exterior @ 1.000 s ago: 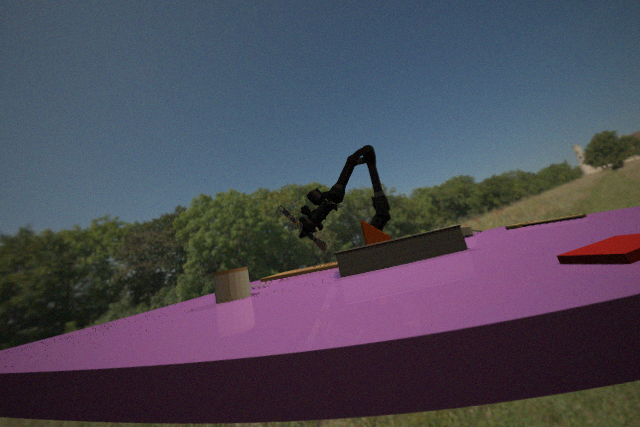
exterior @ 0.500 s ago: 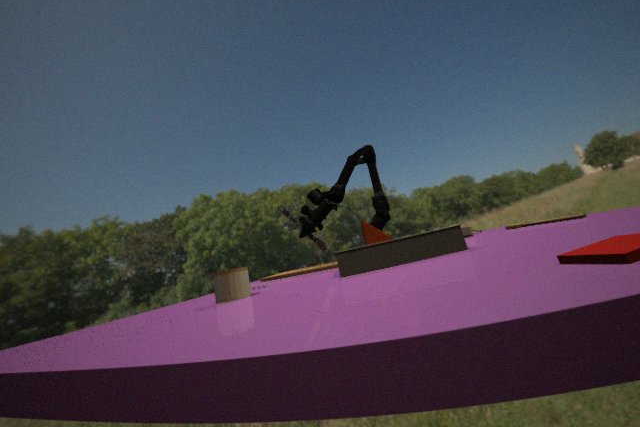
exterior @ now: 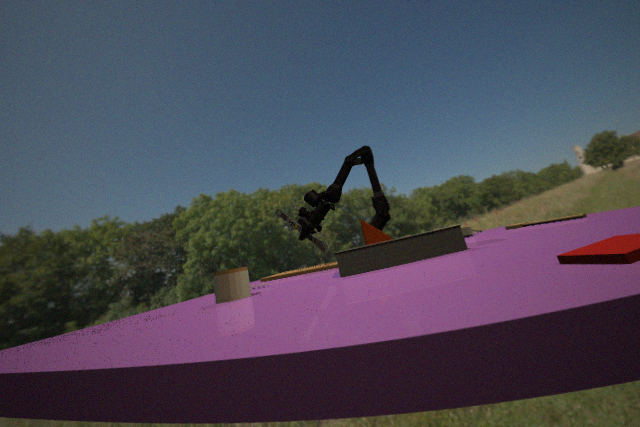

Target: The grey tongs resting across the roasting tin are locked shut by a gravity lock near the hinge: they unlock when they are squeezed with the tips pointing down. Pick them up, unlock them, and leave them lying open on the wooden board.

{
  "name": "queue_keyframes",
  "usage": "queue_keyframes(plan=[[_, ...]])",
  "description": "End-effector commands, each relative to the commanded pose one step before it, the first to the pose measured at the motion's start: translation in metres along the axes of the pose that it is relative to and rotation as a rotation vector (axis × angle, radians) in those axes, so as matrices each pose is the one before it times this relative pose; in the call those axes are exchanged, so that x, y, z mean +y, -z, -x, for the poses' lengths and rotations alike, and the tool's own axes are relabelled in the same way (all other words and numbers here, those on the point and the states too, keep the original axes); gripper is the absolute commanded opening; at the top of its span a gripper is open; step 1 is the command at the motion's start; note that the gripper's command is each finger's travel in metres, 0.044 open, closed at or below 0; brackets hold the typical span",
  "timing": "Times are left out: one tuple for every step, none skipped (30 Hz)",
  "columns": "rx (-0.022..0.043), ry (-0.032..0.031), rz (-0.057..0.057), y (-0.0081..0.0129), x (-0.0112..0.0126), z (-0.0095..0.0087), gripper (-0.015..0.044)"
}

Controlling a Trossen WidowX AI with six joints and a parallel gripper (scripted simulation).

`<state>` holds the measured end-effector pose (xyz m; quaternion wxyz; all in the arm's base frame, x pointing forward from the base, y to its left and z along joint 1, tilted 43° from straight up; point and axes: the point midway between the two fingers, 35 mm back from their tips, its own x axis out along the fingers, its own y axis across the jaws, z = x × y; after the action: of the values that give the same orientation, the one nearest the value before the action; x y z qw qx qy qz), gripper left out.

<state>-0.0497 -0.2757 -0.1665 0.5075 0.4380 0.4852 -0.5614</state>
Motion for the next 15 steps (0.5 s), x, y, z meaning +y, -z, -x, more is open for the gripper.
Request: queue_keyframes(plan=[[0.02238,-0.00084,-0.0062,-0.01192,-0.00048,-0.00407,-0.015],[0.01333,-0.00079,-0.0004,-0.00074,0.00009,-0.00143,-0.015],[0.01322,-0.00083,-0.0004,-0.00078,0.00011,-0.00135,-0.015],[0.01325,-0.00079,-0.0004,-0.00077,0.00009,-0.0013,-0.015],[0.01334,-0.00076,-0.0004,-0.00074,0.00005,-0.00126,-0.015],[0.01334,-0.00072,-0.0004,-0.00074,0.00005,-0.0012,-0.015],[0.01335,-0.00069,-0.0004,-0.00074,0.00005,-0.00114,-0.015],[0.01335,-0.00065,-0.0004,-0.00073,0.00005,-0.00109,-0.015],[0.01335,-0.00062,-0.0004,-0.00073,0.00005,-0.00103,-0.015],[0.01336,-0.00058,-0.0004,-0.00072,0.00004,-0.00097,-0.015],[0.01336,-0.00055,-0.0004,-0.00071,0.00004,-0.00091,-0.015],[0.01336,-0.00051,-0.0003,-0.0007,0.00004,-0.00086,-0.015],[0.01337,-0.00048,-0.0003,-0.00069,0.00004,-0.0008,-0.015],[0.01337,-0.00044,-0.0003,-0.00068,0.00004,-0.00074,-0.015],[0.01337,-0.00041,-0.0003,-0.00067,0.00003,-0.00069,-0.015]])
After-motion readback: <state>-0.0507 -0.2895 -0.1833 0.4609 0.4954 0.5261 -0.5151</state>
